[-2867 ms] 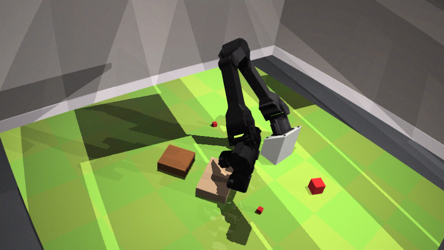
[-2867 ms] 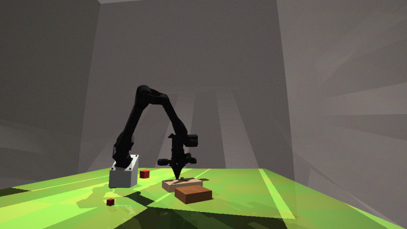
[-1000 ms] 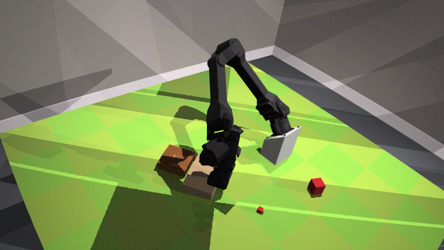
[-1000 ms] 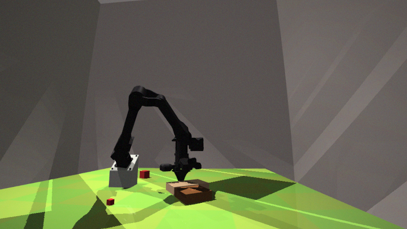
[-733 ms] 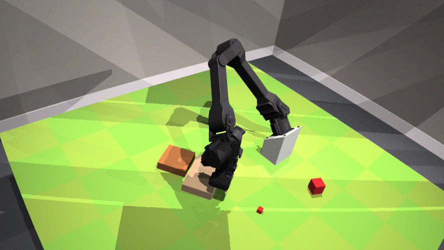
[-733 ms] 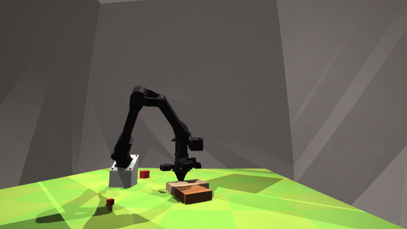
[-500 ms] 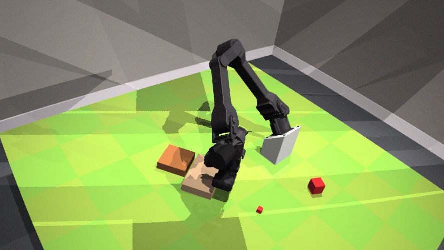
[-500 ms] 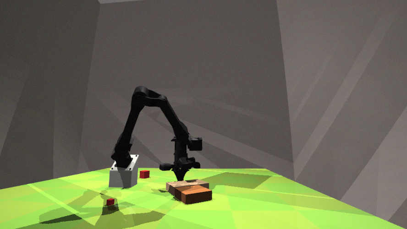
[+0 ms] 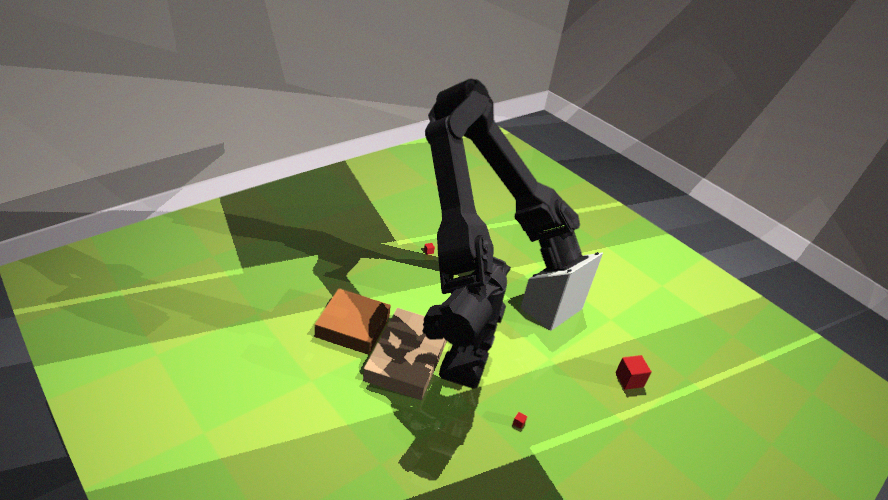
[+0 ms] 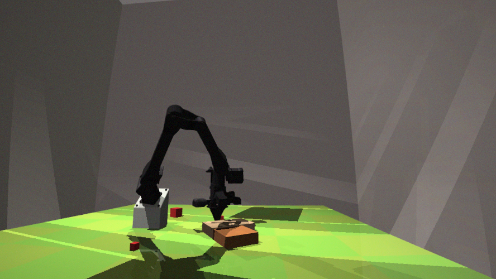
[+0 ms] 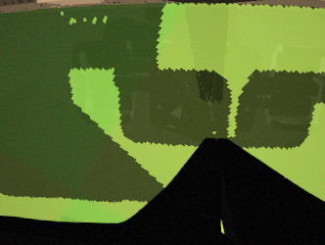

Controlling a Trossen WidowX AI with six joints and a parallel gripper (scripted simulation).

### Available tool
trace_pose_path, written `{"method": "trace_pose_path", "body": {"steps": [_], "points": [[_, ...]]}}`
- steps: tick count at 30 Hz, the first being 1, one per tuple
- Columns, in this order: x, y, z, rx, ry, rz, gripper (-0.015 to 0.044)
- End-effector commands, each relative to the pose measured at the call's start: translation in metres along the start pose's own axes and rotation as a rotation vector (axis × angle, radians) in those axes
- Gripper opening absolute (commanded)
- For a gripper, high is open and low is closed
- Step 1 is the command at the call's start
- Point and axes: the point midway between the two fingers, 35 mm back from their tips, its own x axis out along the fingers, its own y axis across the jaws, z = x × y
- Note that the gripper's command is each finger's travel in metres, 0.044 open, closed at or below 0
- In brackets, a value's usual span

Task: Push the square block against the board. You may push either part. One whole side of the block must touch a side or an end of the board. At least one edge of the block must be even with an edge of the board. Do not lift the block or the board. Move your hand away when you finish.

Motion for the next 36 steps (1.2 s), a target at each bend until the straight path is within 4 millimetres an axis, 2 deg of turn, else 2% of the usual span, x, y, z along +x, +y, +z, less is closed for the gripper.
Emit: {"method": "trace_pose_path", "body": {"steps": [1,4,8,14,16,19,24,29,36], "points": [[0.001,-0.002,-0.008,-0.001,0.003,-0.003,0.0],[-0.003,0.0,-0.004,-0.001,0.001,0.0,0.0],[-0.052,0.0,-0.004,0.0,0.005,-0.002,0.0],[-0.055,0.0,-0.004,0.0,0.004,-0.002,0.0],[-0.055,-0.006,0.002,-0.003,0.005,-0.002,0.0],[-0.054,-0.025,0.022,-0.01,0.003,-0.003,0.0],[-0.052,-0.026,0.024,-0.01,0.003,-0.003,0.0],[-0.001,-0.028,0.024,-0.01,0.0,-0.005,0.0],[0.001,-0.028,0.025,-0.01,0.0,-0.005,0.0]]}}
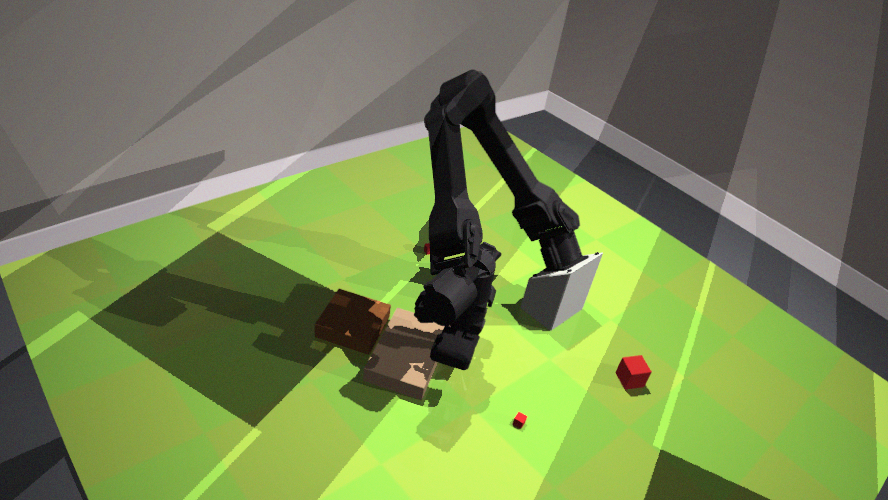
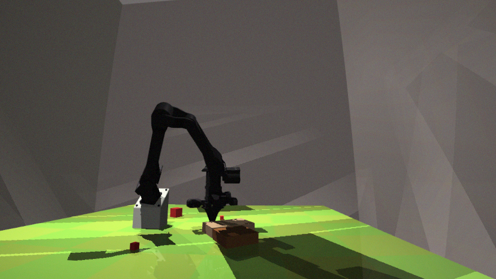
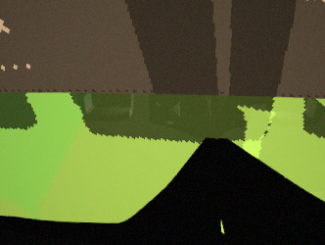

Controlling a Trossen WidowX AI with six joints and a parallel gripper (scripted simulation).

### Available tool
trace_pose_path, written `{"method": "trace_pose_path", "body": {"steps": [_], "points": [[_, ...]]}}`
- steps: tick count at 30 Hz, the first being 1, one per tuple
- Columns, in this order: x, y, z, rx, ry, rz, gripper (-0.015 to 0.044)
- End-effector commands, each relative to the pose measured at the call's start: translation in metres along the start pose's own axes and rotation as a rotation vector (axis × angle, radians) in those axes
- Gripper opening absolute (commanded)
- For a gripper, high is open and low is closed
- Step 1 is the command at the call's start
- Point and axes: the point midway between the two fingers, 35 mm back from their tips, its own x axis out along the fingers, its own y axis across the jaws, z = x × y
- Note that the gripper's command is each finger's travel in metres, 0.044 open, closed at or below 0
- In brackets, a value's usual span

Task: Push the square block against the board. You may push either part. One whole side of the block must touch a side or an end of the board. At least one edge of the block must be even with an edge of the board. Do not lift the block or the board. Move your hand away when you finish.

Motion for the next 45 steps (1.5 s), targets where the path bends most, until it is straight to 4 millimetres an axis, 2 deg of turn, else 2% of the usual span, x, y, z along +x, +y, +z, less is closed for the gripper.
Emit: {"method": "trace_pose_path", "body": {"steps": [1,29,45], "points": [[0.003,0.0,0.002,-0.005,-0.006,0.003,0.0],[0.002,0.004,0.045,-0.004,-0.005,0.005,0.0],[0.003,0.005,0.023,-0.005,-0.003,0.006,0.0]]}}
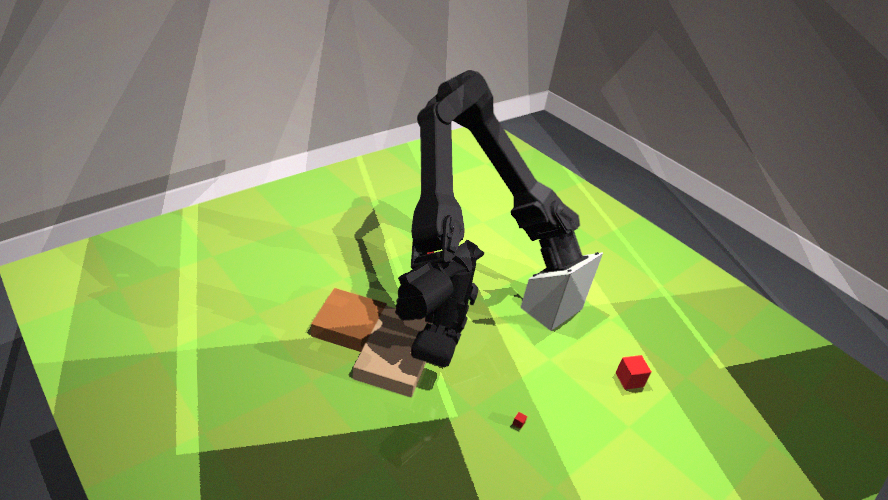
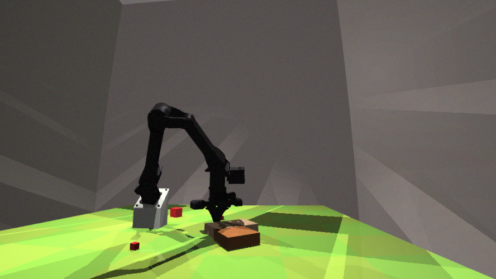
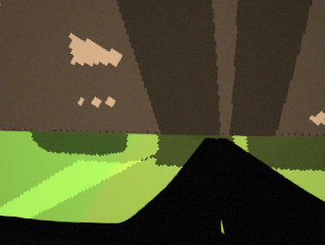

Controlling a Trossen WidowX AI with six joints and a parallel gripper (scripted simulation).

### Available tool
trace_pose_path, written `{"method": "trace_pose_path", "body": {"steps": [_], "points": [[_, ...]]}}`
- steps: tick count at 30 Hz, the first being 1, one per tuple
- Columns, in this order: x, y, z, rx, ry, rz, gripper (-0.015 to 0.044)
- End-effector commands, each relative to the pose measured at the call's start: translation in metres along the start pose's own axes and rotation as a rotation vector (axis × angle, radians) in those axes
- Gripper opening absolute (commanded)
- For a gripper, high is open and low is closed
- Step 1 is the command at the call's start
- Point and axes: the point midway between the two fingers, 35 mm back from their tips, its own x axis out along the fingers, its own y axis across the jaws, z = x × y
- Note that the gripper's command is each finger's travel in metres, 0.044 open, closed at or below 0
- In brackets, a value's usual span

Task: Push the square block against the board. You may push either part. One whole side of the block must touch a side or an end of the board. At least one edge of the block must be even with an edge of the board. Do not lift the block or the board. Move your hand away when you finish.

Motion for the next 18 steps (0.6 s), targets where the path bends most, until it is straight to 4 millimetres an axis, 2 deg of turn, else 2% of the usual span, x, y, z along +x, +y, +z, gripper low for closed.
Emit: {"method": "trace_pose_path", "body": {"steps": [1,18], "points": [[0.001,-0.001,-0.009,-0.001,0.001,-0.003,0.0],[0.001,-0.003,-0.037,-0.002,0.0,-0.005,0.0]]}}
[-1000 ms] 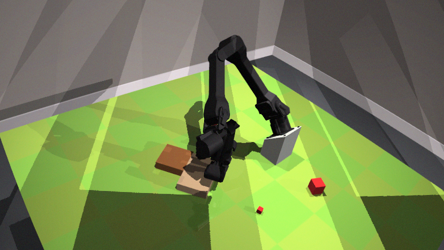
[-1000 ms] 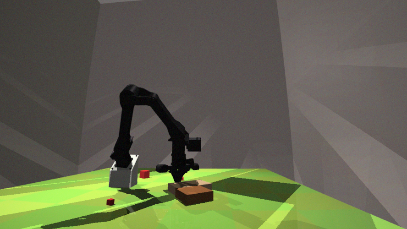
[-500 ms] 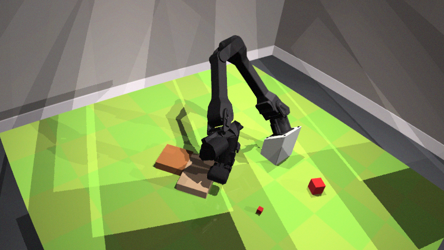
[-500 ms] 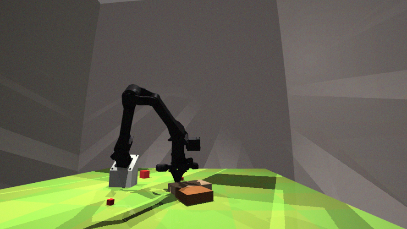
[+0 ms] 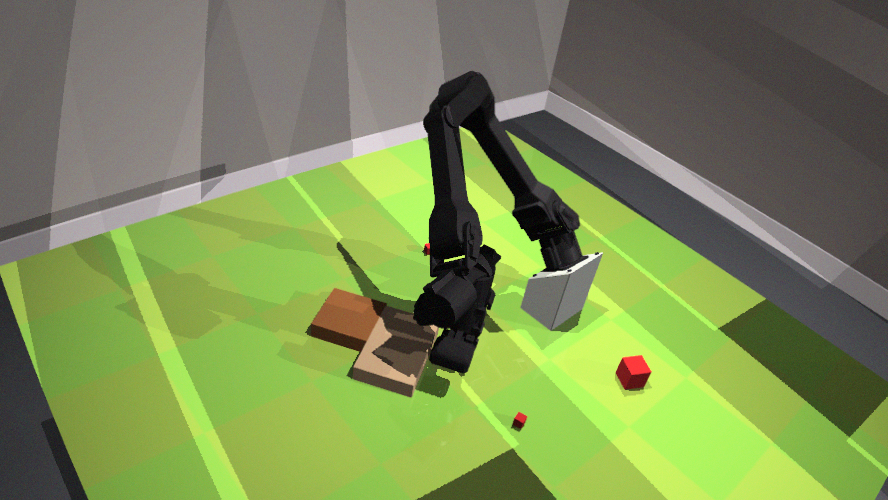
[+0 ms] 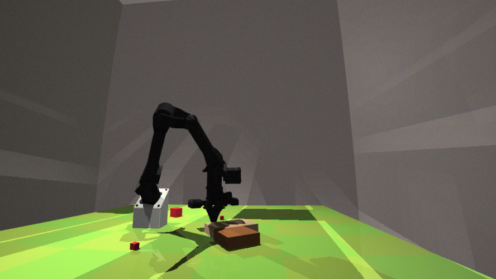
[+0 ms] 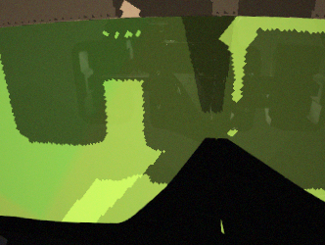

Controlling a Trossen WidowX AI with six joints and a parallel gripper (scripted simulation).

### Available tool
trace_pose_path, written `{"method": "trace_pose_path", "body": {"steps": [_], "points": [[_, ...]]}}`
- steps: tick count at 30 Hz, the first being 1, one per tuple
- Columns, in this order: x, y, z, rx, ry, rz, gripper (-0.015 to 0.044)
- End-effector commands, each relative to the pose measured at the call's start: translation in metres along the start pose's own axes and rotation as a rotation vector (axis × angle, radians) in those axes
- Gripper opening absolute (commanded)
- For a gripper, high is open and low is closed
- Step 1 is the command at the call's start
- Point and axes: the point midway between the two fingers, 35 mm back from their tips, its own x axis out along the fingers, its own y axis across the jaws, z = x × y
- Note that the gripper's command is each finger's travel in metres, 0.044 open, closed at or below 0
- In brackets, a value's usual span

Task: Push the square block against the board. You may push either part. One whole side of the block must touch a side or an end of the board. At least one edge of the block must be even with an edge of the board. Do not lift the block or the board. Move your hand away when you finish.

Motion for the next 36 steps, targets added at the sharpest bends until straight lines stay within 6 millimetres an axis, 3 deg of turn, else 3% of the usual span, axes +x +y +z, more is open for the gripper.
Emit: {"method": "trace_pose_path", "body": {"steps": [1,6,10,12,19,36], "points": [[0.001,-0.002,-0.009,-0.001,0.003,-0.002,0.0],[-0.002,-0.001,-0.008,-0.001,0.0,-0.001,0.0],[-0.045,0.0,-0.008,-0.001,0.004,-0.001,0.0],[-0.055,-0.001,-0.008,0.0,0.004,-0.002,0.0],[-0.05,0.002,-0.007,-0.026,-0.001,0.002,0.0],[-0.058,0.051,0.028,-0.58,0.003,0.007,0.0]]}}
